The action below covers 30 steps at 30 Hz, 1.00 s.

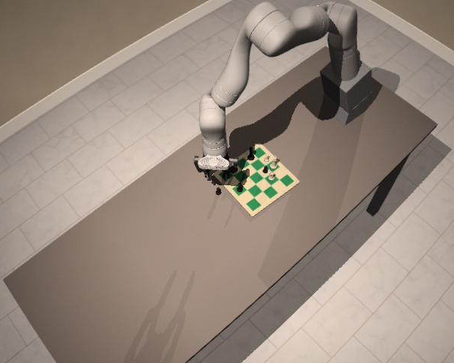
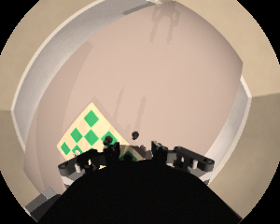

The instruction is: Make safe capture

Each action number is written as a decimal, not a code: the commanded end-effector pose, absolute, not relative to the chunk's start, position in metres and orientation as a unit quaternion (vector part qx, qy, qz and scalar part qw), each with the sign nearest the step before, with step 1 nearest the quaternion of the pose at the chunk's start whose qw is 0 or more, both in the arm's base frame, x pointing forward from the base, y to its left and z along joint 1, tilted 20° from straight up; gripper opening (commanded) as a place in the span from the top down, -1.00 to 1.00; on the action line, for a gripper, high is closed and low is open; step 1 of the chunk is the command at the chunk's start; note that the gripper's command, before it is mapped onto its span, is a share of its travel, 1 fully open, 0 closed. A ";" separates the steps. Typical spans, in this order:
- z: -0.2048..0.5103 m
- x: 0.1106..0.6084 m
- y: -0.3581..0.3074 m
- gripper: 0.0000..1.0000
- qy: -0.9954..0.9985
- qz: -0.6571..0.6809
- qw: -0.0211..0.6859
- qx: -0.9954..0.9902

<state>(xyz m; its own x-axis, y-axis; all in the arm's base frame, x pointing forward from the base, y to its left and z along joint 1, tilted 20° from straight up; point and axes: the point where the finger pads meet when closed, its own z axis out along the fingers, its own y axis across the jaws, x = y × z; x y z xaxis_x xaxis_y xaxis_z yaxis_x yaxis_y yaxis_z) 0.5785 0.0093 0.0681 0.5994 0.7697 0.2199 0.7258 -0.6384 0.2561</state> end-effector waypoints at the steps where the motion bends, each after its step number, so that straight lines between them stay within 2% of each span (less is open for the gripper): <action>1: 0.070 0.579 0.010 -1.00 0.420 0.158 0.070 0.891; 30: 0.065 0.573 0.019 -1.00 0.370 0.165 0.055 0.913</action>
